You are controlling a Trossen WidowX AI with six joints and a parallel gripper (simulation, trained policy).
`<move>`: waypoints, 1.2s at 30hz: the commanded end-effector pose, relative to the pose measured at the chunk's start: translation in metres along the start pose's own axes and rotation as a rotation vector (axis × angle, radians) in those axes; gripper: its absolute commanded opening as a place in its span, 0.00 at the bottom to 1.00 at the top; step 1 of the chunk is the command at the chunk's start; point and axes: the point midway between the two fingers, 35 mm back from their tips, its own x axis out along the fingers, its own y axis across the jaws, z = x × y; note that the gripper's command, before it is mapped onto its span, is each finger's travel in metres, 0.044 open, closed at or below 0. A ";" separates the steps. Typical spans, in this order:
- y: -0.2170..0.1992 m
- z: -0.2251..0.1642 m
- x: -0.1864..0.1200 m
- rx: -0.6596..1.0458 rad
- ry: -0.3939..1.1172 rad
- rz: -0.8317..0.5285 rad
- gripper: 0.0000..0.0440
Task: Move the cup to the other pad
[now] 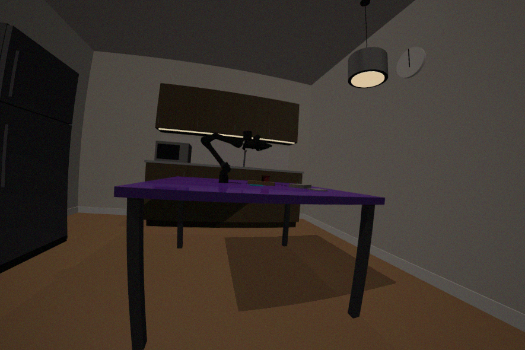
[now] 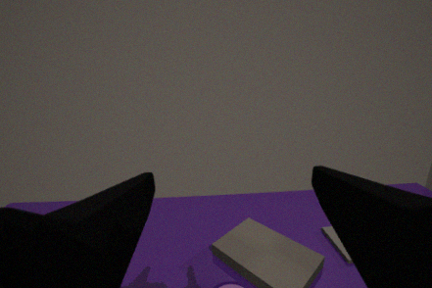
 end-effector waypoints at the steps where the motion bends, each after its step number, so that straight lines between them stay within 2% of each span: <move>1: 0.001 0.001 0.001 0.000 0.001 0.003 0.85; 12: 0.007 0.009 0.008 0.019 0.048 0.016 0.19; 15: 0.009 0.010 0.012 0.034 0.074 0.017 0.08; 18: 0.012 0.012 0.016 0.057 0.099 0.023 0.09; 25: 0.019 0.016 0.024 0.123 0.165 0.036 0.26; 36: 0.033 0.018 0.037 0.232 0.284 0.051 0.27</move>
